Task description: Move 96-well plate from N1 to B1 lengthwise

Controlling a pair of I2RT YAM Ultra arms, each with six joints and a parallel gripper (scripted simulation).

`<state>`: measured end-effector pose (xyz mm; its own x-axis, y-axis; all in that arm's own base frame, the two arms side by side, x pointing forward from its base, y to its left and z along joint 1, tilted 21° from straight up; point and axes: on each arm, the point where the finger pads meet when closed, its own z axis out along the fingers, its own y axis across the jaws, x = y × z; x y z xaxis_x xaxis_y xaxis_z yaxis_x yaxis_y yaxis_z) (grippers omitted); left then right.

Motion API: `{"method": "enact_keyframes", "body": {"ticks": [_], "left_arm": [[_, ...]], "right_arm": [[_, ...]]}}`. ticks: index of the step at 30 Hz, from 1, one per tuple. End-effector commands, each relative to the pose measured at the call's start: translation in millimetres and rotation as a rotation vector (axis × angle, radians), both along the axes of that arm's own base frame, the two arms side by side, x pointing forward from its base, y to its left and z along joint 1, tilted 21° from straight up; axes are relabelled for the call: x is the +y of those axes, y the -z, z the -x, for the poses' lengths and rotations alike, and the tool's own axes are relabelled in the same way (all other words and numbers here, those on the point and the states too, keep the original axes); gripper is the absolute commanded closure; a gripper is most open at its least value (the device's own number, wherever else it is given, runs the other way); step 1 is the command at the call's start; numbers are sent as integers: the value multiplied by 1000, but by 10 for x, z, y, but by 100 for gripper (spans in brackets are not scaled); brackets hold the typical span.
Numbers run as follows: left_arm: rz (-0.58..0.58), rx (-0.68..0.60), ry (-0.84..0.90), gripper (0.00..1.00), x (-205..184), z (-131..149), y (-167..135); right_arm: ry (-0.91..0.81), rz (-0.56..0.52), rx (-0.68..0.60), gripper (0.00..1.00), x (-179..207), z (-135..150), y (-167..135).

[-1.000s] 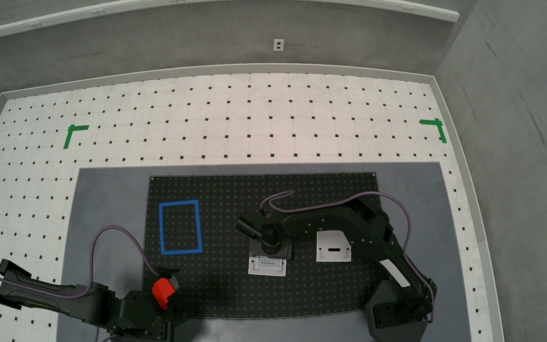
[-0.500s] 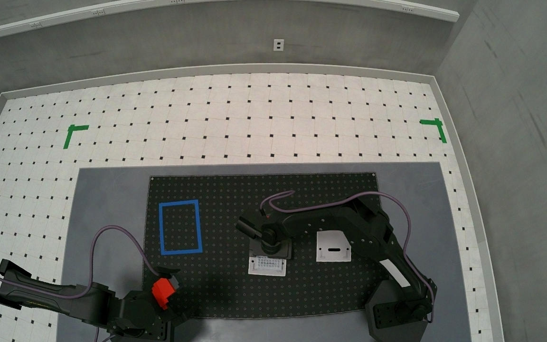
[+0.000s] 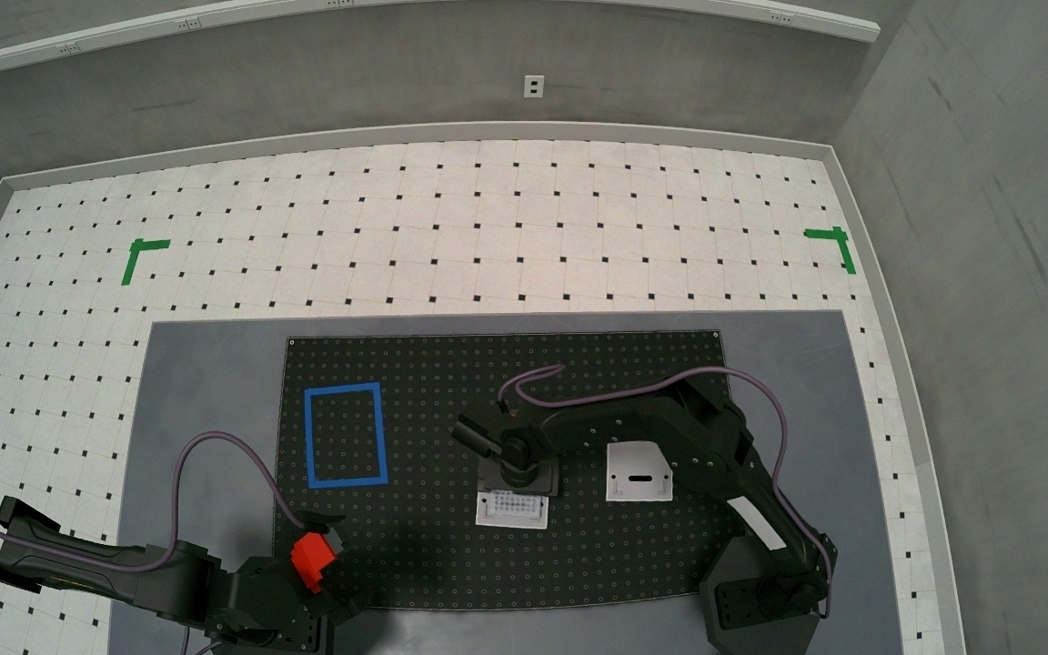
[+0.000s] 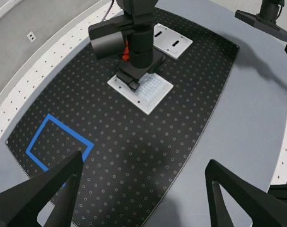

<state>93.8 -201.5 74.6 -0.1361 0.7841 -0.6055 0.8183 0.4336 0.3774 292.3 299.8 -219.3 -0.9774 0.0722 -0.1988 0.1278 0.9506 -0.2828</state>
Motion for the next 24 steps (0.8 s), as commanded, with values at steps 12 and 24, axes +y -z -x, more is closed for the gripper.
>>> {"method": "enact_keyframes", "body": {"ticks": [12,24], "left_arm": [[41,-7,-3,0,-59,4,-150],[41,-7,-3,0,-59,4,-150]], "right_arm": [[-3,-34,-3,21,23,-77,216],[-2,-28,4,21,18,-7,94]]}}
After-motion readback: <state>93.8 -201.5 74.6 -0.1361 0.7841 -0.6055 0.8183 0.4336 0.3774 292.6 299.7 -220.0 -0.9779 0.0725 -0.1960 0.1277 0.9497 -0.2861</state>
